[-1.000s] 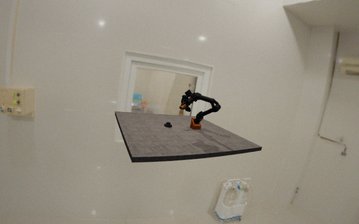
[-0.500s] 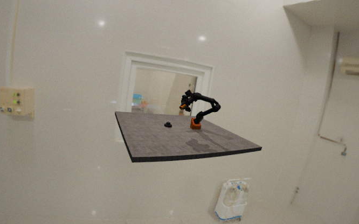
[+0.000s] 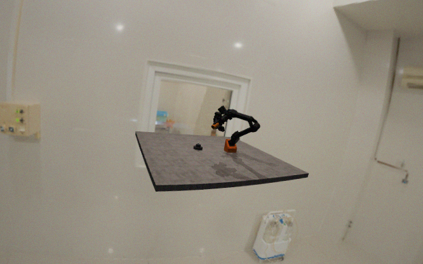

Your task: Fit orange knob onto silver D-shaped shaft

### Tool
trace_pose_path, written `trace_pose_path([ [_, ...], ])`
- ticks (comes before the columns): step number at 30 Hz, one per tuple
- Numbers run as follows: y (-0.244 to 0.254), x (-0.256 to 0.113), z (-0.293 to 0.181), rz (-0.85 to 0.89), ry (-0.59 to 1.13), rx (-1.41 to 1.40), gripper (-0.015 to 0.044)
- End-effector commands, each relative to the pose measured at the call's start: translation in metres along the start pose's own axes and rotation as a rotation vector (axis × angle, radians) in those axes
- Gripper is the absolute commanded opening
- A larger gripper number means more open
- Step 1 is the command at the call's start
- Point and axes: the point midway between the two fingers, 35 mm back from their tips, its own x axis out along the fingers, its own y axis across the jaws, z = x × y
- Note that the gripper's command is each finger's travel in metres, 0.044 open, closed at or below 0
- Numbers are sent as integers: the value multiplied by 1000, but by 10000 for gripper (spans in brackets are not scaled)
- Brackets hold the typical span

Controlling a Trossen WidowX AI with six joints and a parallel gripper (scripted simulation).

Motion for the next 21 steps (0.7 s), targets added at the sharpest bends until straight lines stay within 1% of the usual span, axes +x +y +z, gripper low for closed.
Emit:
trace_pose_path([
  [1,-1,1,-1,0,4,0,0],
  [5,-4,4,-1,-31,4,0,0],
  [9,-10,11,-1,-108,2,0,0],
  [21,-29,33,-3,-448,9,-3,0],
])
